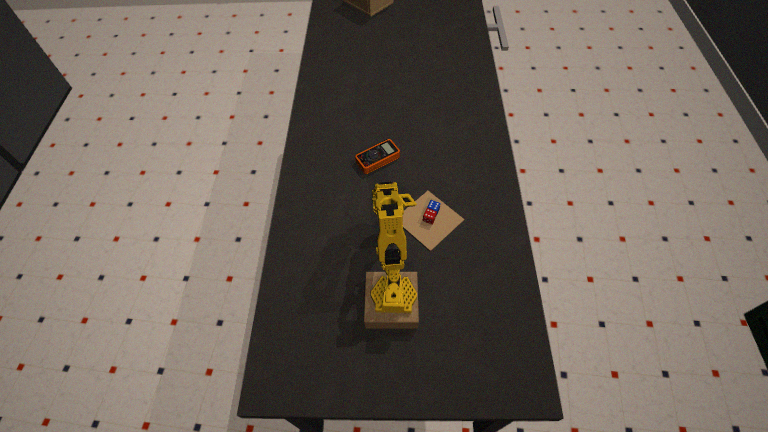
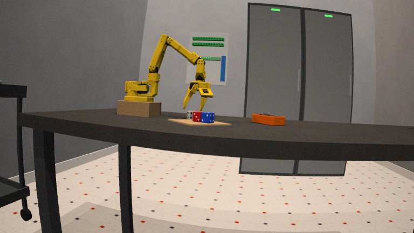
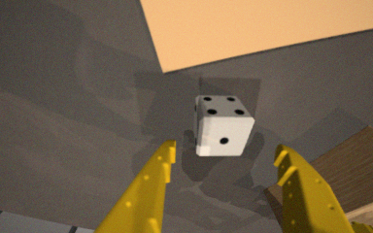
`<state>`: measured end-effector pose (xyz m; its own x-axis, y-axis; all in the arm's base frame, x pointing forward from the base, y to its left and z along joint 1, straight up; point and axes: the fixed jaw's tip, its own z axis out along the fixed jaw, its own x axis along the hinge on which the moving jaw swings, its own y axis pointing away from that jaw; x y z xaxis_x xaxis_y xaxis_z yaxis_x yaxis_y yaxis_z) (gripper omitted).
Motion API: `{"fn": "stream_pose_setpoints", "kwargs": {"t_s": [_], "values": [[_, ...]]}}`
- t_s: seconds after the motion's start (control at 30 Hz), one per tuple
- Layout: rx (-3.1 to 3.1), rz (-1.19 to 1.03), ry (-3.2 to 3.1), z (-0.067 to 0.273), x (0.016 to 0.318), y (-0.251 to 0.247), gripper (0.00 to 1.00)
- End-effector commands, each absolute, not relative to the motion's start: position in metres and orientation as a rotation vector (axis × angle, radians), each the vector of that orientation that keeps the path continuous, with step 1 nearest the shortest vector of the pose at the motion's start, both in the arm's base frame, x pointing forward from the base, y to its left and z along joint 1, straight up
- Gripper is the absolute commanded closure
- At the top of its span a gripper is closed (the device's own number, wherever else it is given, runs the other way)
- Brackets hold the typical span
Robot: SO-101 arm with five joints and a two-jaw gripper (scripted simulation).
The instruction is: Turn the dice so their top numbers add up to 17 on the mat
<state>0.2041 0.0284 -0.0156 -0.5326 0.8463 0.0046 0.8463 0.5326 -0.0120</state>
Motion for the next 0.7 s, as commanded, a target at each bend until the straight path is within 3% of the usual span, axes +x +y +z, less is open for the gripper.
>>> {"fn": "stream_pose_setpoints", "kwargs": {"t_s": [0.0, 0.67], "values": [[-1.506, 0.025, -2.732, -0.026, 0.201, 0.03, 0.65], [-1.506, 0.025, -2.732, -0.041, 0.199, 0.03, 0.65]]}}
